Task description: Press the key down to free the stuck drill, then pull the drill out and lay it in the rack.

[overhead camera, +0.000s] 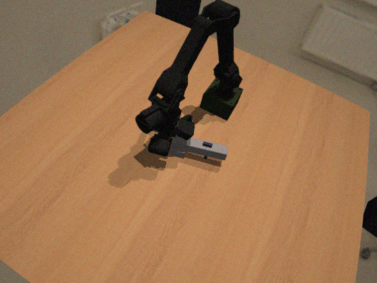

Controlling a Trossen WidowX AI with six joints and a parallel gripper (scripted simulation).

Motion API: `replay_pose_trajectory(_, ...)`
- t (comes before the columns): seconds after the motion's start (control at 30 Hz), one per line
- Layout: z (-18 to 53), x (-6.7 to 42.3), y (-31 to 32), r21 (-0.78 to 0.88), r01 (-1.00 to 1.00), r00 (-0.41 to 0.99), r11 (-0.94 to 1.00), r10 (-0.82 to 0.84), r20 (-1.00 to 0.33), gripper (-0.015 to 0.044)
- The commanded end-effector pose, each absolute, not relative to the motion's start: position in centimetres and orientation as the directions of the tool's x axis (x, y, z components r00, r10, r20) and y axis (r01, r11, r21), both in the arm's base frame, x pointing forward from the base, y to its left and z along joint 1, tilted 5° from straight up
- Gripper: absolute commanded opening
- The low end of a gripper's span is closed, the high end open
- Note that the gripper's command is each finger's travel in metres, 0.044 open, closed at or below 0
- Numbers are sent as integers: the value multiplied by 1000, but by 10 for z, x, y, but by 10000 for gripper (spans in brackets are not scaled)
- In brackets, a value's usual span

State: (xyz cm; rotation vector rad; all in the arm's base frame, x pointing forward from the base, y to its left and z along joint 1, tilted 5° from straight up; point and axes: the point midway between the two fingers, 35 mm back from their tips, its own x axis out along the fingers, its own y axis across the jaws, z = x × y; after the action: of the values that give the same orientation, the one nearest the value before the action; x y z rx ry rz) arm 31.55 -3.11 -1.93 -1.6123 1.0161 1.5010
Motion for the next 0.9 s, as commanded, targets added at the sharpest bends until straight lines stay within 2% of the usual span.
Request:
replay_pose_trajectory(0.0,-19,316,-31,19,-894,20,-447,-83,-996,0)
replay_pose_trajectory(0.87,-18,327,-55,23,-896,17,-443,-87,-996,0)
